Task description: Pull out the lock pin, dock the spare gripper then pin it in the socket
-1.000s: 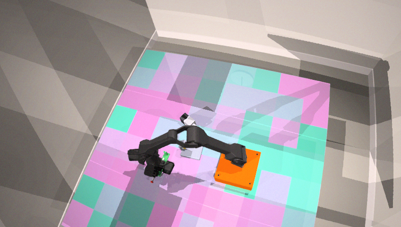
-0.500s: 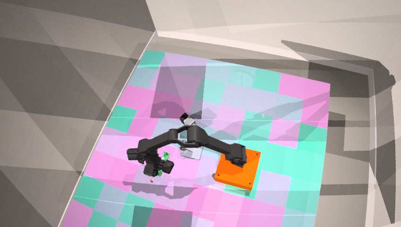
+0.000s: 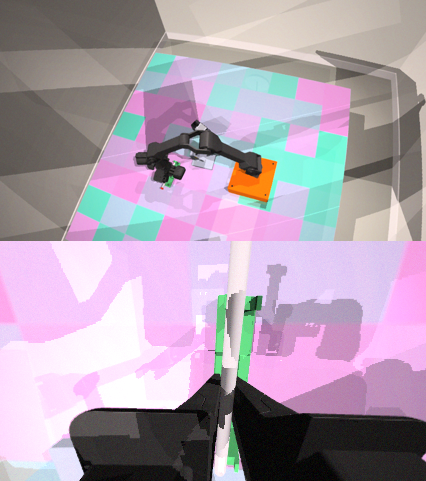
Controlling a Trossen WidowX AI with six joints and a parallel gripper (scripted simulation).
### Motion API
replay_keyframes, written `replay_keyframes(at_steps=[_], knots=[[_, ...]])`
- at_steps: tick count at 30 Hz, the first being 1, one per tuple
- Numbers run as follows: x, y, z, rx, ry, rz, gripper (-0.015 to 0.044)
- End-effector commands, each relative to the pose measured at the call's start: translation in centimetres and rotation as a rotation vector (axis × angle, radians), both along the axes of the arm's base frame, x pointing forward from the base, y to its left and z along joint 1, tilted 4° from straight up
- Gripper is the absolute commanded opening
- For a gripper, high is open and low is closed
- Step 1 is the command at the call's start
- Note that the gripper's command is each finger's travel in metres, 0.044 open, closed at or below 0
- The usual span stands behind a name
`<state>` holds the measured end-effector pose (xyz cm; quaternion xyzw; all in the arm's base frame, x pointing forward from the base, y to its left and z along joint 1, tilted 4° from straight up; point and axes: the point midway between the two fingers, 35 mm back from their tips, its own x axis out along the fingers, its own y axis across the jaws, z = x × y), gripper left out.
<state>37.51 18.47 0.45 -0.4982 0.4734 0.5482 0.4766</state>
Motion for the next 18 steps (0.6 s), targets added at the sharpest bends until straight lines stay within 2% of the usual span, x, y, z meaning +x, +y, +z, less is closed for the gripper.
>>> replay_keyframes(at_steps=[1, 8, 18], knots=[[0.5, -1.4, 0.9, 0.001, -0.01, 0.004, 0.0], [1.0, -3.3, 1.5, -0.001, -0.011, 0.007, 0.0], [1.0, -3.4, 0.7, -0.002, -0.007, 0.008, 0.0]])
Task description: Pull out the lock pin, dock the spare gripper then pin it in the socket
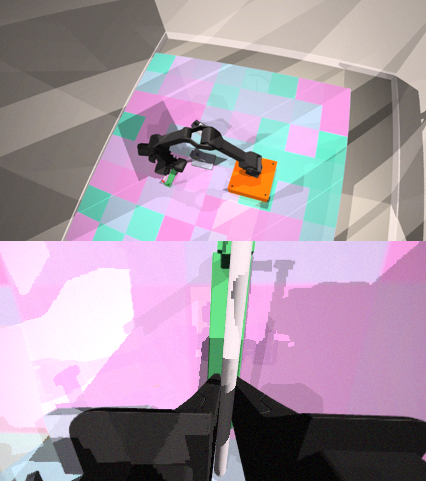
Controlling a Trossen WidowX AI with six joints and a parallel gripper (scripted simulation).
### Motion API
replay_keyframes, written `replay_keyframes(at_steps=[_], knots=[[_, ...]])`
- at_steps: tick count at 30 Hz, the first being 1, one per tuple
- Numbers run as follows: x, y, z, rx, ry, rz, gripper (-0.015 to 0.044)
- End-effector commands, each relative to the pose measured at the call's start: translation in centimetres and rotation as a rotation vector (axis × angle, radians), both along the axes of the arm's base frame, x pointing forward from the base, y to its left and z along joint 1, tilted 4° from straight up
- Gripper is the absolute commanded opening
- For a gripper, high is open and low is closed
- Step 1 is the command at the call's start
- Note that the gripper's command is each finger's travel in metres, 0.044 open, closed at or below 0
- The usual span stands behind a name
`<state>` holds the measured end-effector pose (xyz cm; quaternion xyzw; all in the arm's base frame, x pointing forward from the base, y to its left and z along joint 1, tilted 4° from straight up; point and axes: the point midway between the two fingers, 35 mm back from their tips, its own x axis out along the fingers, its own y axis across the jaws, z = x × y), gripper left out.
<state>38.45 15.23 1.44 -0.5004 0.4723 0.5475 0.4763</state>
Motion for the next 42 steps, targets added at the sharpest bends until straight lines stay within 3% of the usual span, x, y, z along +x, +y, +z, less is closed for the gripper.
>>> replay_keyframes(at_steps=[1, 42], knots=[[0.1, -0.2, -0.5, 0.0, -0.002, 0.005, 0.0], [0.1, -0.3, -3.7, 0.007, -0.02, 0.005, 0.0]])
